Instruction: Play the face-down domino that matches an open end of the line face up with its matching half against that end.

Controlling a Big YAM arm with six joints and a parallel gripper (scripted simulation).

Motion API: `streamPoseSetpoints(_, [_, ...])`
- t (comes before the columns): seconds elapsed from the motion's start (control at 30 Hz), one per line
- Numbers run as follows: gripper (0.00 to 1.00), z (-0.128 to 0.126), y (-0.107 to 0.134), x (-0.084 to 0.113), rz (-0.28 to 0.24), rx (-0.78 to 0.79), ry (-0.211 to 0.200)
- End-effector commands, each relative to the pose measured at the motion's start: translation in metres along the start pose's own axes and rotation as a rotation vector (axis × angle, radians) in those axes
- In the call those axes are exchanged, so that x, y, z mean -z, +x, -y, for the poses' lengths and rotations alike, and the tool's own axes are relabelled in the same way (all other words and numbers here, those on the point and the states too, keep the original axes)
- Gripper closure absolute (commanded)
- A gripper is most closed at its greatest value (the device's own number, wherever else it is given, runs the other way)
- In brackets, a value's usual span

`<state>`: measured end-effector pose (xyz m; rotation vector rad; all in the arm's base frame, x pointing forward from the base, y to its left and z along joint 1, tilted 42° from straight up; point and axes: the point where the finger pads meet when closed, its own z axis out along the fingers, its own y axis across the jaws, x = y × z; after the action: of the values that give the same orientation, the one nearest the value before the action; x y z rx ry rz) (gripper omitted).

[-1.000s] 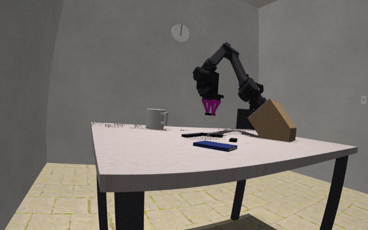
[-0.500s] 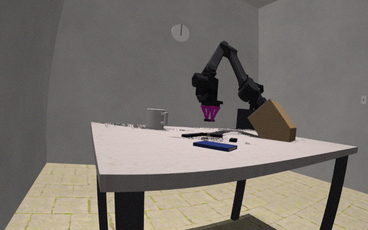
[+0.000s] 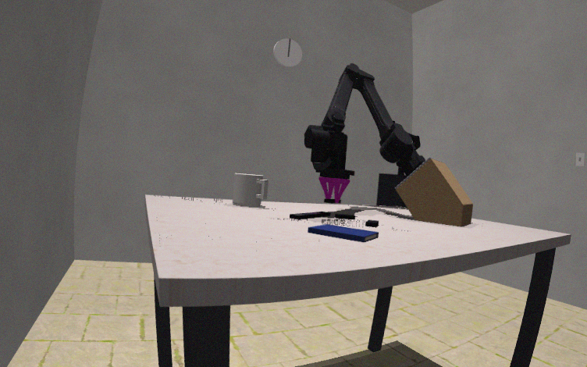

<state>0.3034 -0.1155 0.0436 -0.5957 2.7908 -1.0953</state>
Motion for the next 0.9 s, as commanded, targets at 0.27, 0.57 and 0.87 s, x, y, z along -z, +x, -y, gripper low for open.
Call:
streamPoseSetpoints(0.27, [0.78, -0.002, 0.001, -0.016, -0.004, 0.021, -0.002])
streamPoseSetpoints(0.57, [0.78, -0.001, 0.0, -0.031, 0.008, 0.038, 0.005])
streamPoseSetpoints(0.87, [0.78, -0.001, -0.001, -0.029, 0.004, 0.03, 0.004])
